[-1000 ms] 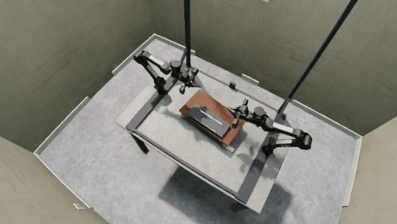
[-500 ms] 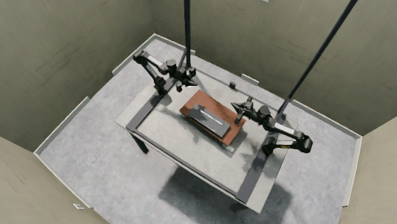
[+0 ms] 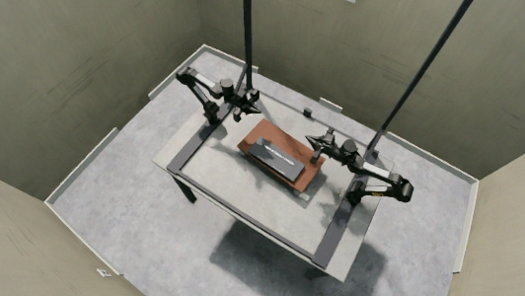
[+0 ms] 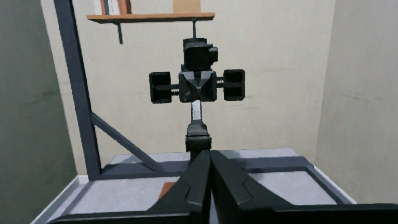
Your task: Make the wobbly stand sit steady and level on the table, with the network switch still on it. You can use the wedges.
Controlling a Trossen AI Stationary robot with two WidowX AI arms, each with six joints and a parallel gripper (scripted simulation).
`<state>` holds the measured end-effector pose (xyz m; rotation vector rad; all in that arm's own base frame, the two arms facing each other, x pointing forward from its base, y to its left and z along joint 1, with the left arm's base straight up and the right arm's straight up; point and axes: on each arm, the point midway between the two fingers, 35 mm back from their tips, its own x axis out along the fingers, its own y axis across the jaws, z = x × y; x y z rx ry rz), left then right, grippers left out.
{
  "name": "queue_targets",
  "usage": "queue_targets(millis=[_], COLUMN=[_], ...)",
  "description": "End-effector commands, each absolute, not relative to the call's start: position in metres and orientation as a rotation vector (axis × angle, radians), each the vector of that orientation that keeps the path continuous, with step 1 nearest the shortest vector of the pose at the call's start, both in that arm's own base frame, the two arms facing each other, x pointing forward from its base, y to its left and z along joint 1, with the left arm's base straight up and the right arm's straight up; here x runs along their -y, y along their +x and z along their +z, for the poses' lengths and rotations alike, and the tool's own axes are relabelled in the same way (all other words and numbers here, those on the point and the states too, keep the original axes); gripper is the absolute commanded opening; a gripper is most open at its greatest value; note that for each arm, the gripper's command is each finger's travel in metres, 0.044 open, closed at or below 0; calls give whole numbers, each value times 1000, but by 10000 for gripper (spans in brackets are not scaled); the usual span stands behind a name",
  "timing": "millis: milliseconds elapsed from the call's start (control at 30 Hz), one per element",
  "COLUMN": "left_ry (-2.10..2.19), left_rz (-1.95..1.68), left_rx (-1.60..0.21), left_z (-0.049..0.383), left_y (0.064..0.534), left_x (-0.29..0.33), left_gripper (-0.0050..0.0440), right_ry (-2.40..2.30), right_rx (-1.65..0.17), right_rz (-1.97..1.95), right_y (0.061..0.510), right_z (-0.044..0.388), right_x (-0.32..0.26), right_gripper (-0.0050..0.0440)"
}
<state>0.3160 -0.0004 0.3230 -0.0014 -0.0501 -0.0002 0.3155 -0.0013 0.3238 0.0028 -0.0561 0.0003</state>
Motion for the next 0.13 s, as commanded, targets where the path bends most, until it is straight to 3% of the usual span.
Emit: queue_targets(millis=[0, 100], left_ry=[-1, -1], left_rz=[3, 3], left_rx=[82, 82], left_z=[335, 335], left_y=[312, 312], left_x=[-1, -1], left_gripper=[-50, -50], right_ry=[9, 9], right_rx=[83, 83], right_rz=[2, 2], right_y=[313, 313], right_z=[334, 334], right_x=[0, 0], right_gripper=[-50, -50])
